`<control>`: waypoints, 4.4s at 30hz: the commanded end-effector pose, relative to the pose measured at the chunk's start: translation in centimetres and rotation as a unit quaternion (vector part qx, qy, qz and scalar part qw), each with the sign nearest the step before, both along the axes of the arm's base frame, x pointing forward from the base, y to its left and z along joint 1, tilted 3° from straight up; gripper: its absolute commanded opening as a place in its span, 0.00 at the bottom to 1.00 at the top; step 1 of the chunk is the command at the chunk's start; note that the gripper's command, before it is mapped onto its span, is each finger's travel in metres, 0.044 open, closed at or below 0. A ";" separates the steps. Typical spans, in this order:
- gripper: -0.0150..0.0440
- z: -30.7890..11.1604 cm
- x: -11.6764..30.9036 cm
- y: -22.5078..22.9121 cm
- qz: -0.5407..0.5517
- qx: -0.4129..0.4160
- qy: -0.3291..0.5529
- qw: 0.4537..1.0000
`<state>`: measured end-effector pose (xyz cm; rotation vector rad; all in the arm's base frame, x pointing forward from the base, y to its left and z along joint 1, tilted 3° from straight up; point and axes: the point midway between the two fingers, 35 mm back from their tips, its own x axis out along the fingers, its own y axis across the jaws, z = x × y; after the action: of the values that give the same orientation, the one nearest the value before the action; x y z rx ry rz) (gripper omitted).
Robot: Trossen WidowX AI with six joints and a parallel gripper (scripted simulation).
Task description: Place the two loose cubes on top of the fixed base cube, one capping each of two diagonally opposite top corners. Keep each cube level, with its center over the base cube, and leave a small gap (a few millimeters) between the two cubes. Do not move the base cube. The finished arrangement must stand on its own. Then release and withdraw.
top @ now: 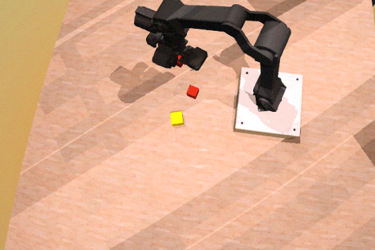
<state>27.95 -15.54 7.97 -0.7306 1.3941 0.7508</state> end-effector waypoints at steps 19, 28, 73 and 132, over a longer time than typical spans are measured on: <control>0.43 -0.8 1.8 6.3 -0.274 0.012 0.006 0.962; 0.43 -1.2 2.1 9.0 -0.382 0.017 0.010 0.924; 0.43 -2.7 0.9 19.2 -0.756 0.034 0.029 0.653; 0.60 -3.8 0.9 19.4 -0.757 0.033 0.028 0.652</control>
<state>28.70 3.85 3.52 0.6421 1.4737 -0.5527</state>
